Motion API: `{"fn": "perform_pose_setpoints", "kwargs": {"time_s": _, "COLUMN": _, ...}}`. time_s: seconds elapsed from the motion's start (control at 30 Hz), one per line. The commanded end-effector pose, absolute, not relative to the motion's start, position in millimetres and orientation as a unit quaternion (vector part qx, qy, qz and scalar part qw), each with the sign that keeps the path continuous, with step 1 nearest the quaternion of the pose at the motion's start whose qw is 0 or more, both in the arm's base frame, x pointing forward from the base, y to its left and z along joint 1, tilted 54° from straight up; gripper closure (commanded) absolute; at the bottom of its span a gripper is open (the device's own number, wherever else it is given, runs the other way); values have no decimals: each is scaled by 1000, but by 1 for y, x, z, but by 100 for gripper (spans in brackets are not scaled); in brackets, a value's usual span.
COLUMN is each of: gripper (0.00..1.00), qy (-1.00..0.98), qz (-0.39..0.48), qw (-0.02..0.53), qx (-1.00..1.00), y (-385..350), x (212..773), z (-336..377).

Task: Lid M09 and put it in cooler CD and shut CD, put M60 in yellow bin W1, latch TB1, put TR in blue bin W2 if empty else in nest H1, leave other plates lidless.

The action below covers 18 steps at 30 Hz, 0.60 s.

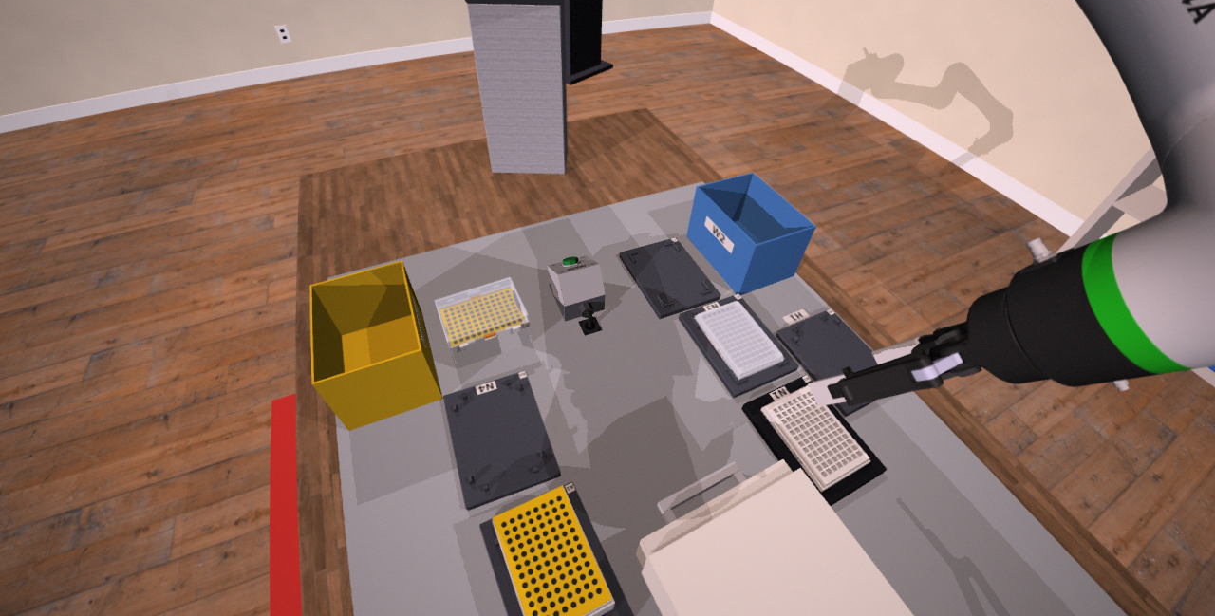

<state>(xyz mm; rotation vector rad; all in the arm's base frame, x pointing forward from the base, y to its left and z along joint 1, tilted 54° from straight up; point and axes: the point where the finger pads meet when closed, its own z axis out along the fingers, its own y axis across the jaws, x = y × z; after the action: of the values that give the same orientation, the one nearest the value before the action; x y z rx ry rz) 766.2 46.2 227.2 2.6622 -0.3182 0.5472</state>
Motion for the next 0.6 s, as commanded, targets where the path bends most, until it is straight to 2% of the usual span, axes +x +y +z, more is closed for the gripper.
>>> {"fn": "perform_pose_setpoints", "kwargs": {"time_s": 0.0, "gripper": 34, "qy": -114, "qz": 196, "qw": 201, "qx": 953, "y": 47, "x": 766, "z": 227}}
{"fn": "perform_pose_setpoints", "kwargs": {"time_s": 0.57, "gripper": 34, "qy": -114, "qz": 196, "qw": 201, "qx": 953, "y": 39, "x": 778, "z": 217}}
